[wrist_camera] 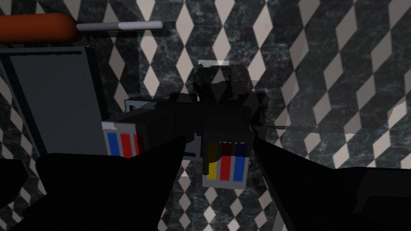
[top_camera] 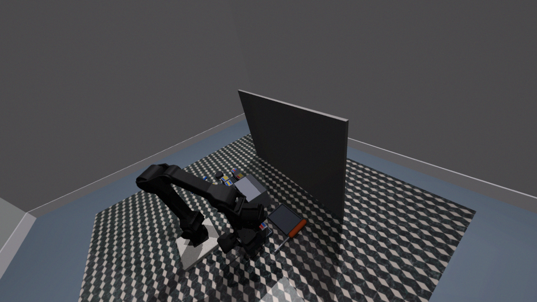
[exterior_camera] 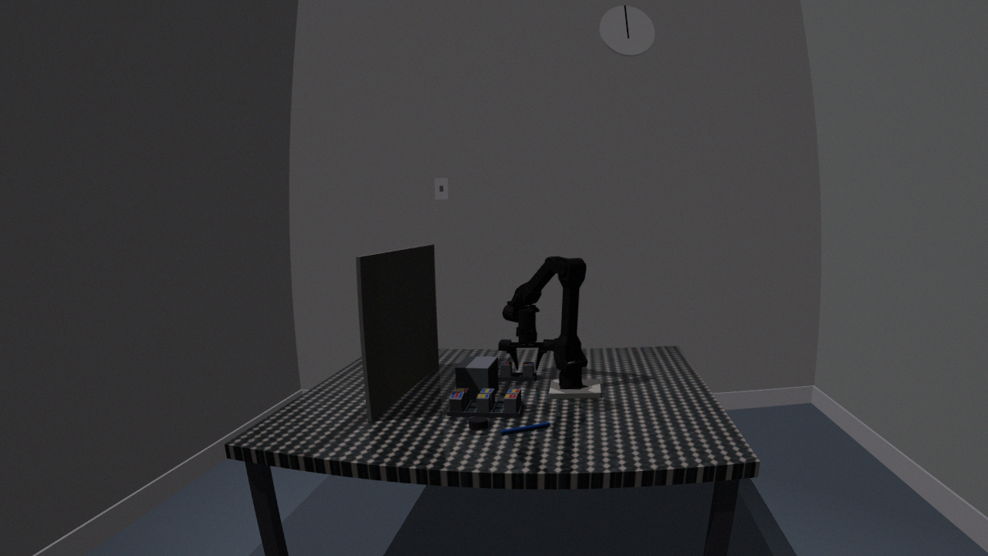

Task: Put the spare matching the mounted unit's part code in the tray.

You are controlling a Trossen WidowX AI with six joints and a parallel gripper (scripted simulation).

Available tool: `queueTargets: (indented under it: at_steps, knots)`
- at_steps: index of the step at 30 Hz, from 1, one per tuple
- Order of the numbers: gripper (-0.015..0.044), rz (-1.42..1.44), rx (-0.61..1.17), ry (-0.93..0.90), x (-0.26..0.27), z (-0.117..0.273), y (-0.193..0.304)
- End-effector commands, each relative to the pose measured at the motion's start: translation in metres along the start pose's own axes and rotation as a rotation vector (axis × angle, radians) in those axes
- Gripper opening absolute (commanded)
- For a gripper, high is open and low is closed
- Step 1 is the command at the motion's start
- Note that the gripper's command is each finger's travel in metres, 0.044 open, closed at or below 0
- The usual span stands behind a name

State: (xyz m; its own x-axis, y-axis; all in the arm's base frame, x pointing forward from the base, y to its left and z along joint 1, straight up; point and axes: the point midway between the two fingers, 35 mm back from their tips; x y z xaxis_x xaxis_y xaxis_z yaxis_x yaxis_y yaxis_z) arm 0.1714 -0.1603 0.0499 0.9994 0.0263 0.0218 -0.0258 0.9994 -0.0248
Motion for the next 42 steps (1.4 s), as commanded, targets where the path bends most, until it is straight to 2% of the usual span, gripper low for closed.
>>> queueTargets:
  at_steps: [1,19,24,31,36,42]
  knots:
    - [0.03,-0.006,0.011,0.012,-0.0029,-0.0092,0.0027]
    - [0.03,-0.006,0.011,0.012,-0.0035,-0.0131,0.0033]
    - [0.0169,0.0,0.009,0.009,-0.0029,-0.0119,0.0029]
    - [0.0122,0.0,0.009,0.009,-0.0029,-0.0119,0.0029]
    - [0.0,0.0,0.009,0.009,-0.0029,-0.0119,0.0029]
    - [0.0,0.0,0.009,0.009,-0.0029,-0.0119,0.0029]
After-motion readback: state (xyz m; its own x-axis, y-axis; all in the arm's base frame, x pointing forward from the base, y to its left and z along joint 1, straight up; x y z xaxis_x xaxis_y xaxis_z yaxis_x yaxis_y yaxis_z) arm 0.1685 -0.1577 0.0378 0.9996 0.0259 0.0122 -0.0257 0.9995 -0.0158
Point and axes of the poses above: the point midway between the two fingers, 35 mm back from their tips, its own z axis back along the fingers, its own x axis across the jaws, y = z × x, and after that the axes turned 6 degrees about -z, right-handed
